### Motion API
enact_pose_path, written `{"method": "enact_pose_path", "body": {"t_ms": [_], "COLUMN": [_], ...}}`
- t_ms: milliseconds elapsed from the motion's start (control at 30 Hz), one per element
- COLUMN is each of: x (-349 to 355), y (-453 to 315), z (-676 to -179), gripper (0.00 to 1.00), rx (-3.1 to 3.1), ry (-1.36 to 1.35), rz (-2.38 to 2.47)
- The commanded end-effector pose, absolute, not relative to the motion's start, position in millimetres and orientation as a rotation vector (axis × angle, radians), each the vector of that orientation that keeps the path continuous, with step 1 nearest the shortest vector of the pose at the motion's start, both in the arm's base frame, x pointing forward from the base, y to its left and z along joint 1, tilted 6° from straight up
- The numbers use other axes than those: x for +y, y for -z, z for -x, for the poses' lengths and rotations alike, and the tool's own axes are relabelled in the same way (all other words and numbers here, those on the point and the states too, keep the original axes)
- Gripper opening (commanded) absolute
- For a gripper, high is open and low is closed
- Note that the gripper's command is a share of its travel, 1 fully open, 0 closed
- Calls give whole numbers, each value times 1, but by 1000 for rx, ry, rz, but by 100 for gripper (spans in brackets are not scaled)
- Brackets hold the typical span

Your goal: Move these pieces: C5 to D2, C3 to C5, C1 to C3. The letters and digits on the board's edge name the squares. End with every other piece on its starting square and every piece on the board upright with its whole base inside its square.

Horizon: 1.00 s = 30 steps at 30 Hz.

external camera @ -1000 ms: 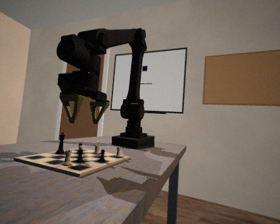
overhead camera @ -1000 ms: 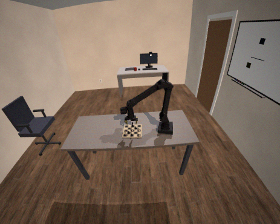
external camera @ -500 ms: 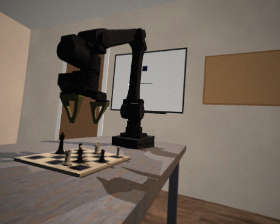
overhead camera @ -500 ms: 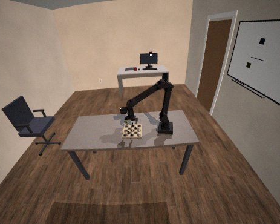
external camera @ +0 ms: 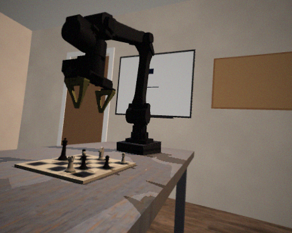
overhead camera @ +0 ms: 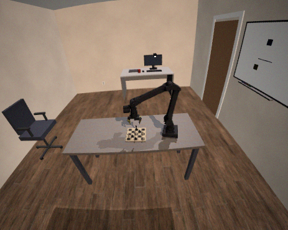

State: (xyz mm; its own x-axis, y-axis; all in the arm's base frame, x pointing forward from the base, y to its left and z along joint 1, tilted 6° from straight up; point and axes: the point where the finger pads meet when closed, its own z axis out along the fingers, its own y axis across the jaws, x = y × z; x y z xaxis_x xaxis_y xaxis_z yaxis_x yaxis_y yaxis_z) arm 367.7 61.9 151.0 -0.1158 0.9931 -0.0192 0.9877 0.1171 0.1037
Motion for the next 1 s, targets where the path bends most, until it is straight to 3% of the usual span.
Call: {"method": "enact_pose_path", "body": {"t_ms": [0,300,333,967], "x": [67,67,63,66], "y": [-199,-211,-190,-207], "z": [-381,-380,-362,-375], "gripper": [100,100,100,100], "rx": [2238,2251,2277,2252], "ry": [-181,-149,-85,-146], "rz": [-2010,-2022,-2046,-2024]}}
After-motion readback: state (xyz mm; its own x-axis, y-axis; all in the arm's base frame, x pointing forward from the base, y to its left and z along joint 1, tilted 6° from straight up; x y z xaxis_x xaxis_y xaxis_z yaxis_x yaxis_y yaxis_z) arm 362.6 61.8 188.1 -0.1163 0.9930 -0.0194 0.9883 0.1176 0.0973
